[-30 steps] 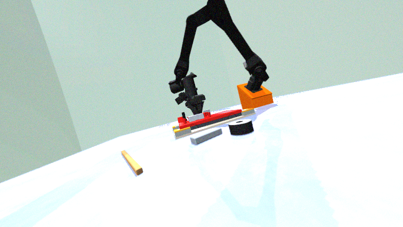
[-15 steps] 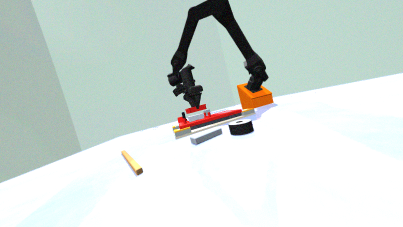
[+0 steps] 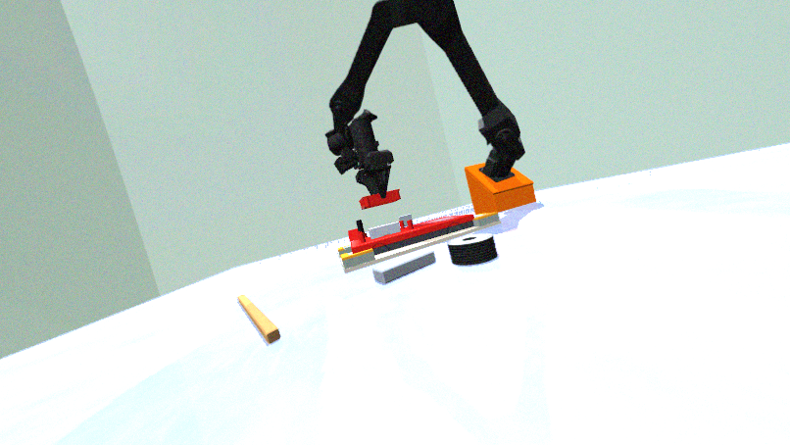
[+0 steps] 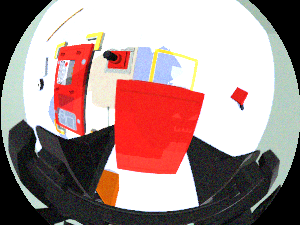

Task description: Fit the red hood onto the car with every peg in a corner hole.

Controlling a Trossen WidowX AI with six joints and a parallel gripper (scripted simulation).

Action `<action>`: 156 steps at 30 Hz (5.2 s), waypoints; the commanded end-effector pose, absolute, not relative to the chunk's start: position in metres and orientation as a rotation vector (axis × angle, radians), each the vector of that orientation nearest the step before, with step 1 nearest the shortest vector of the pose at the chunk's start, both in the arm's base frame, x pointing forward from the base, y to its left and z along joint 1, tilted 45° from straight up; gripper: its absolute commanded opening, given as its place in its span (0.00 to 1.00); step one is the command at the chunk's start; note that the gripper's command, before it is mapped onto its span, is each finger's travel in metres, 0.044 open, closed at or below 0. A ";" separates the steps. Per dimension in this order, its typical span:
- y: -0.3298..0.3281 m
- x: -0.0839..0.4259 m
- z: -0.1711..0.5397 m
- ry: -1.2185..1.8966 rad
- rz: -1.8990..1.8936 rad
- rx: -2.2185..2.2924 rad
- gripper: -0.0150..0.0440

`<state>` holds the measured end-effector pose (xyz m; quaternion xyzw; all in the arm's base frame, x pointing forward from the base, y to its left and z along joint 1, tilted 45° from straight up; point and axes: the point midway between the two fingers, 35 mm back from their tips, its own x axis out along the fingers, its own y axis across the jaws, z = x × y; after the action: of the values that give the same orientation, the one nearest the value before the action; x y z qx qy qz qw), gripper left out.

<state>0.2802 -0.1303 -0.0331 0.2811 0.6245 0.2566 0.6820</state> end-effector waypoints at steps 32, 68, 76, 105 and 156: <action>-0.037 0.333 0.080 1.430 0.505 0.694 0.25; 0.028 0.343 0.074 1.435 0.503 0.721 0.25; 0.028 0.343 0.074 1.435 0.503 0.721 0.25; 0.028 0.343 0.074 1.435 0.503 0.721 0.25; 0.037 0.345 0.066 1.435 0.504 0.722 0.25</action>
<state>0.3441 0.0363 0.0668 0.3177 0.6366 0.2236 0.6661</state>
